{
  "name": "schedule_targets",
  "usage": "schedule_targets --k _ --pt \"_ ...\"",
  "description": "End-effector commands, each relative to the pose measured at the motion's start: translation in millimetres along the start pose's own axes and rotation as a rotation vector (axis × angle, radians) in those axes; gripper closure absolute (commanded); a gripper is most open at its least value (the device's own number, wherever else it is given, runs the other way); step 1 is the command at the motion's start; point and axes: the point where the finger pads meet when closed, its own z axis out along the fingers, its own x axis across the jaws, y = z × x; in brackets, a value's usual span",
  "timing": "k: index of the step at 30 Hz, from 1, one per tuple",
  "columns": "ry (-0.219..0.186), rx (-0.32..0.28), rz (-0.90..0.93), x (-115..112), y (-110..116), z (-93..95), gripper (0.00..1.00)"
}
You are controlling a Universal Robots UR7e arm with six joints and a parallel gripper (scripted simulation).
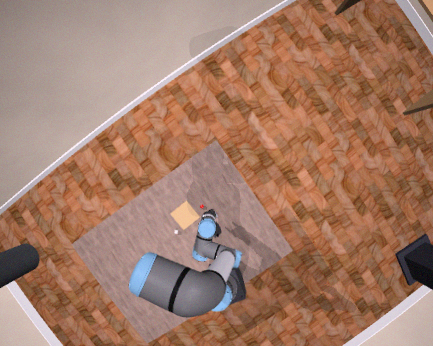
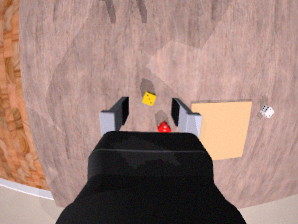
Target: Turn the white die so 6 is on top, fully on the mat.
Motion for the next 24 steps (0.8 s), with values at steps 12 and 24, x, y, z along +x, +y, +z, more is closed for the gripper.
schedule_targets --k 12,24 --pt "-0.003 -0.002 0.000 0 1 38.9 0.00" --pt "-0.003 -0.002 0.000 0 1 62.4 0.00"
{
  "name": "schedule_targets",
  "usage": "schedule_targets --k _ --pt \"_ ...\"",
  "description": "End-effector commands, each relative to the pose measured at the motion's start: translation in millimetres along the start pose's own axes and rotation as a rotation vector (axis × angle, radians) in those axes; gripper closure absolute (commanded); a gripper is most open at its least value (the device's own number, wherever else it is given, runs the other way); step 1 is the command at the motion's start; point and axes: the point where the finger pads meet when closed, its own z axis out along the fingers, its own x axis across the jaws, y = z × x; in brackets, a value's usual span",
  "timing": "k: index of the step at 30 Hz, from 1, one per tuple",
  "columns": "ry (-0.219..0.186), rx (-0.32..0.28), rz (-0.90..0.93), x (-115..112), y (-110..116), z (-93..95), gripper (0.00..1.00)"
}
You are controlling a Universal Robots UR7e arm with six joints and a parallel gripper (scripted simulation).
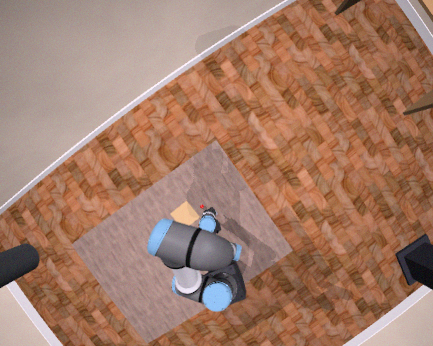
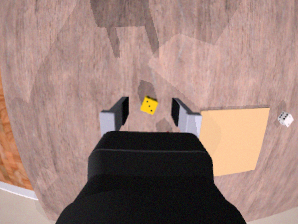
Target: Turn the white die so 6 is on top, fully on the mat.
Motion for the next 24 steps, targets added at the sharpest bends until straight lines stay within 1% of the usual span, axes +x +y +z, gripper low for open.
schedule_targets --k 1,8,24 --pt "-0.002 -0.002 0.000 0 1 10.8 0.00" --pt "-0.002 -0.002 0.000 0 1 20.2 0.00" --pt "-0.002 -0.002 0.000 0 1 23.7 0.00"
